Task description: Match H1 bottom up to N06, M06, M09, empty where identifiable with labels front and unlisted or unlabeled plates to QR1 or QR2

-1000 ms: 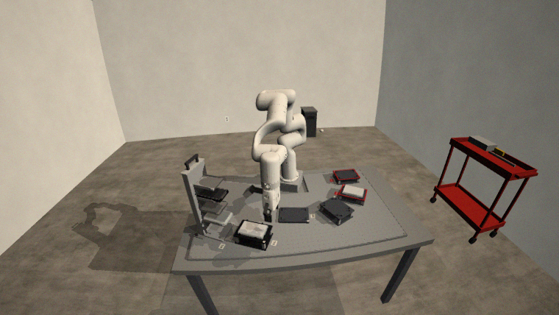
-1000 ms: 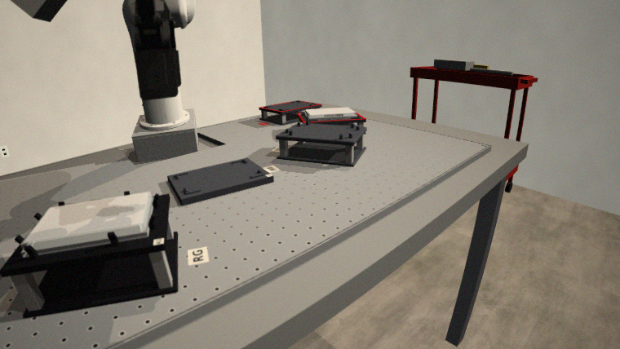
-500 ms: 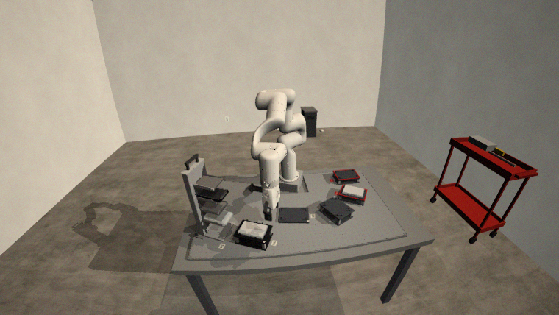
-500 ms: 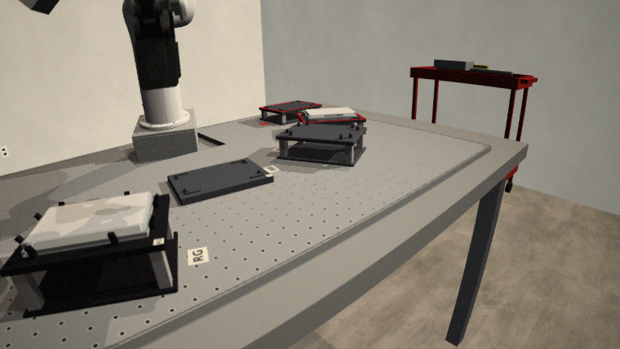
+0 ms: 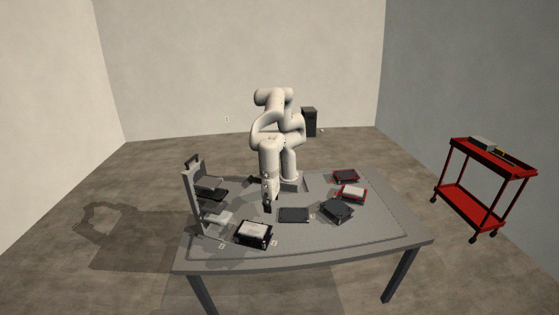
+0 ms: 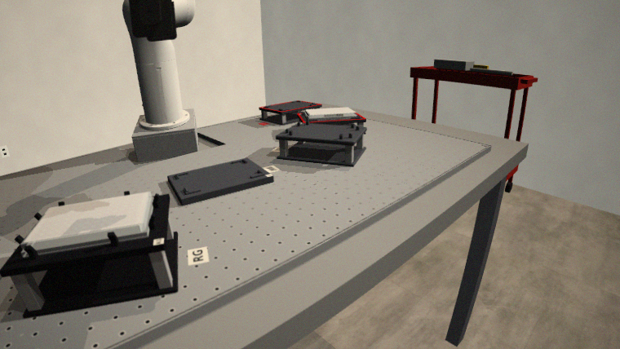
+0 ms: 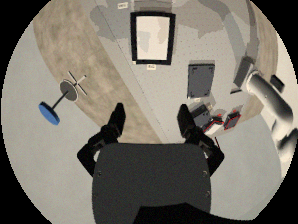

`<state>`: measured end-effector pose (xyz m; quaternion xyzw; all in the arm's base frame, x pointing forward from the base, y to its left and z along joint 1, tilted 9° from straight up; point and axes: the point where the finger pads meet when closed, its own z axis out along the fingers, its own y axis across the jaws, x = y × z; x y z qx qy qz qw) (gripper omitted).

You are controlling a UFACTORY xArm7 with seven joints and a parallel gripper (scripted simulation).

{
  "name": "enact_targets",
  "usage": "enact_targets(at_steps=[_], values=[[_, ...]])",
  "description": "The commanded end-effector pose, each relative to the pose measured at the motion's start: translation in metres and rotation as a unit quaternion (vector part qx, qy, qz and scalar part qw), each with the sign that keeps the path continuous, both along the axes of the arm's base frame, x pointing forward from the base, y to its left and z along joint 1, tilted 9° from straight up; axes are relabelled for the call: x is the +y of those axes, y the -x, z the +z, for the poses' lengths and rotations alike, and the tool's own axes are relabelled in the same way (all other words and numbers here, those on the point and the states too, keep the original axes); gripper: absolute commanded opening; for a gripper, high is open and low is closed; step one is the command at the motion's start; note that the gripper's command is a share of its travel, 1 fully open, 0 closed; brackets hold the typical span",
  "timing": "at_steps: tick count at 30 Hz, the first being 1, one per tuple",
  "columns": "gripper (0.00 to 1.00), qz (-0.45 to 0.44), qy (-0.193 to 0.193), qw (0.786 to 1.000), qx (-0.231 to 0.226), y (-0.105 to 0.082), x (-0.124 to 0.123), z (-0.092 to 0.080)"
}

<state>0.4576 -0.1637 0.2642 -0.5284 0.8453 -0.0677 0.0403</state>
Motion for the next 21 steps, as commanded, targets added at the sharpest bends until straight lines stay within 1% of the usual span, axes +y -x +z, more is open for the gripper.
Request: enact_targets(at_steps=[1,2,6,12,19,21], values=[[1.0,0.0,0.0,1.0,-0.002,0.001,0.001,0.016],[1.0,0.0,0.0,1.0,-0.002,0.002,0.001,0.02],[1.0,0.0,0.0,1.0,-0.002,0.002,0.001,0.02],[1.0,0.099,0.015,0.995,0.006,-0.005,-0.028,0.023],[1.0,0.212,0.031,0.977,0.014,-0.013,-0.062,0.026],[1.0,0.212,0.031,0.977,0.014,-0.013,-0.062,0.026]])
